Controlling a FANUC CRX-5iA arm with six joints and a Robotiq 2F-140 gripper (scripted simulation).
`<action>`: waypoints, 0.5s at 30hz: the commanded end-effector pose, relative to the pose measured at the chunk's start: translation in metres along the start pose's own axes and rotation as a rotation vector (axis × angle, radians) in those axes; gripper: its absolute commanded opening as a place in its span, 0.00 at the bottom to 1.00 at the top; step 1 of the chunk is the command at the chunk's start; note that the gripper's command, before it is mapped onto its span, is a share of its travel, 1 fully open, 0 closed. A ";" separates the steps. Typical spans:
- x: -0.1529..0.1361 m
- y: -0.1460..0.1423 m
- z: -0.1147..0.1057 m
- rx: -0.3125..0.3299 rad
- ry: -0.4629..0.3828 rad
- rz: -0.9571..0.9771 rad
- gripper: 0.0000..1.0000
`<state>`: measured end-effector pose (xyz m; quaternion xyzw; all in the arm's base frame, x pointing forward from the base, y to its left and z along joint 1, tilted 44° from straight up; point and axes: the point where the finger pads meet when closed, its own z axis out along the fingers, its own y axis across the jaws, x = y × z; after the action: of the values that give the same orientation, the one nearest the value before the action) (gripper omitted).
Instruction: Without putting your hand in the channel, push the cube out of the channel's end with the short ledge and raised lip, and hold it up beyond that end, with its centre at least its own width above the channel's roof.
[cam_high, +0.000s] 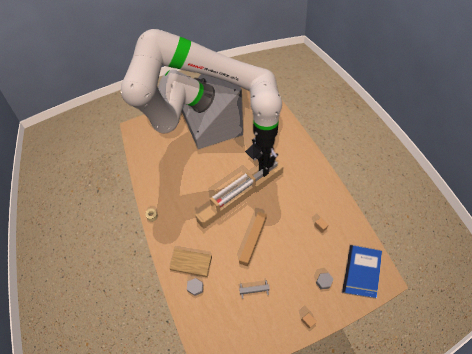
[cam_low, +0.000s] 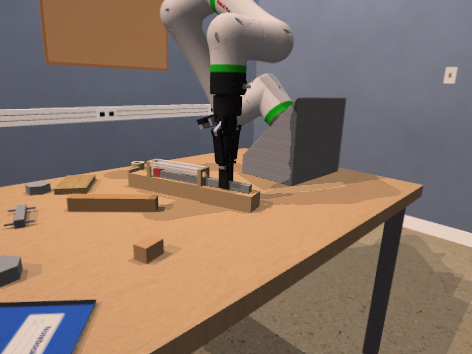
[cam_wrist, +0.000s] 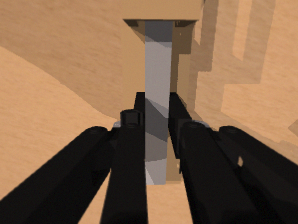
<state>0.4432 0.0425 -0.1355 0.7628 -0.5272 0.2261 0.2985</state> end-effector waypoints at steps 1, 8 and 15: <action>0.006 -0.001 -0.001 0.002 -0.001 0.000 0.10; 0.023 -0.001 -0.001 0.002 -0.001 0.000 0.10; 0.036 -0.001 -0.001 0.002 -0.001 0.000 0.10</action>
<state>0.4541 0.0217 -0.1149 0.7628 -0.5272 0.2261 0.2984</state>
